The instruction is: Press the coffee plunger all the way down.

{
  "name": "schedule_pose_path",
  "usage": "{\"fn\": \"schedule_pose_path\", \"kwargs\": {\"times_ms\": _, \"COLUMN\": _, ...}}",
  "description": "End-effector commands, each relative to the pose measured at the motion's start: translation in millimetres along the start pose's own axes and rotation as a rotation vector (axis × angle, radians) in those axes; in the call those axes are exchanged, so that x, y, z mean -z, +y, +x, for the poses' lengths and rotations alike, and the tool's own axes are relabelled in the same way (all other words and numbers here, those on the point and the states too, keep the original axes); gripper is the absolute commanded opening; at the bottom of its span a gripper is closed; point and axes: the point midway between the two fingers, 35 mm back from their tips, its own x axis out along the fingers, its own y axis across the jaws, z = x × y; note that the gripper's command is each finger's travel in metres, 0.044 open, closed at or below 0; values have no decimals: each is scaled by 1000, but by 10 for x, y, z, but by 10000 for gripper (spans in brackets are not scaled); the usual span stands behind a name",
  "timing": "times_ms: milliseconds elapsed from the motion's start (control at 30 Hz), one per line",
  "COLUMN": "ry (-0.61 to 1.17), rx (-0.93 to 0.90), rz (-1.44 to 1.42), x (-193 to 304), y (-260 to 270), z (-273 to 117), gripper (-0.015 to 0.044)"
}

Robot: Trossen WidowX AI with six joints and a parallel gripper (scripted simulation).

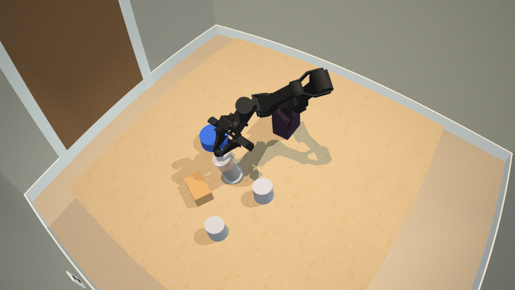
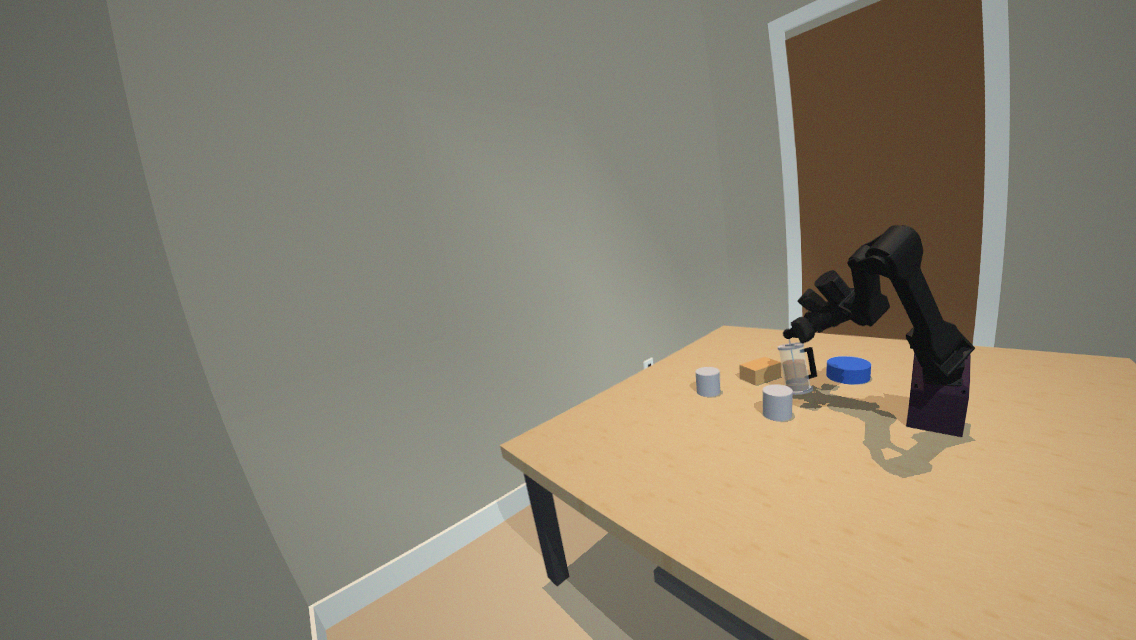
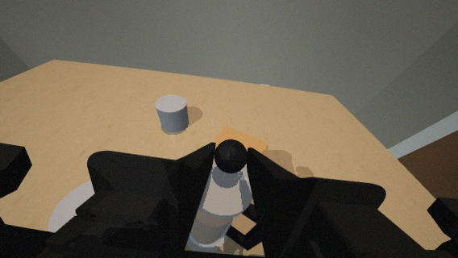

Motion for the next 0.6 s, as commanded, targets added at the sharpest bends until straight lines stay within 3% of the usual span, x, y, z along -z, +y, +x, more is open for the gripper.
{"fn": "schedule_pose_path", "kwargs": {"times_ms": 0, "ry": 24, "rx": -3, "rz": 18, "x": 60, "y": 3, "z": 30, "gripper": 117}}
{"fn": "schedule_pose_path", "kwargs": {"times_ms": 567, "ry": 24, "rx": -3, "rz": 17, "x": 34, "y": -12, "z": 51, "gripper": 117}}
